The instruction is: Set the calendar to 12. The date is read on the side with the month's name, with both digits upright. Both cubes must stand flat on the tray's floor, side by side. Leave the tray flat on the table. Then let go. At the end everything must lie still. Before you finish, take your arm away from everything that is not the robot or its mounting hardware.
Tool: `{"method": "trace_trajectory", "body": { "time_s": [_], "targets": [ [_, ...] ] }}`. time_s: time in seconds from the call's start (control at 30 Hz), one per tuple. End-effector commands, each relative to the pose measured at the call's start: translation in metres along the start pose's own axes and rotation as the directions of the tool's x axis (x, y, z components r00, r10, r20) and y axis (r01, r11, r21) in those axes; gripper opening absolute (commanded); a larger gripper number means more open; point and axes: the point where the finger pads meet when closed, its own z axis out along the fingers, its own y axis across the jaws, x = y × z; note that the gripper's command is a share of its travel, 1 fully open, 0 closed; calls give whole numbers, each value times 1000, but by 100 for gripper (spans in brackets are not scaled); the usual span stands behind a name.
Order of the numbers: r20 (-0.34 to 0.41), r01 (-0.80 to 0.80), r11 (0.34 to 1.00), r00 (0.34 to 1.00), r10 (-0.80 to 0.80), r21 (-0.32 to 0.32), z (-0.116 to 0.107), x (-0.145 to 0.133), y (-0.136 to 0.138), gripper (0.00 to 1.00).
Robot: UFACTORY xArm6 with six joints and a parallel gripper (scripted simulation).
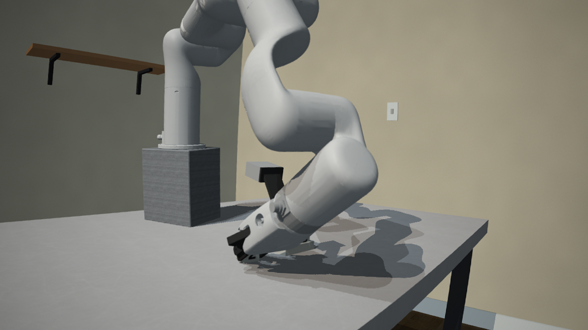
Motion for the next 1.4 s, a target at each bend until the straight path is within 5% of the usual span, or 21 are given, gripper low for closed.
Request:
{"method": "trace_trajectory", "body": {
  "time_s": [0.0, 0.5, 1.07, 1.1, 1.37],
  "targets": [
    [4, 0, 1000, 1000, 0, 0, -2, 0, 0, 29],
    [4, 0, 1000, 1000, 0, 0, -2, 0, 0, 29],
    [4, 0, 1000, 1000, 0, 0, -2, 0, 0, 49],
    [4, 0, 1000, 1000, 0, 0, -2, 0, 0, 71],
    [4, 0, 1000, 1000, 0, 0, -2, 0, 0, 71]
  ]
}}
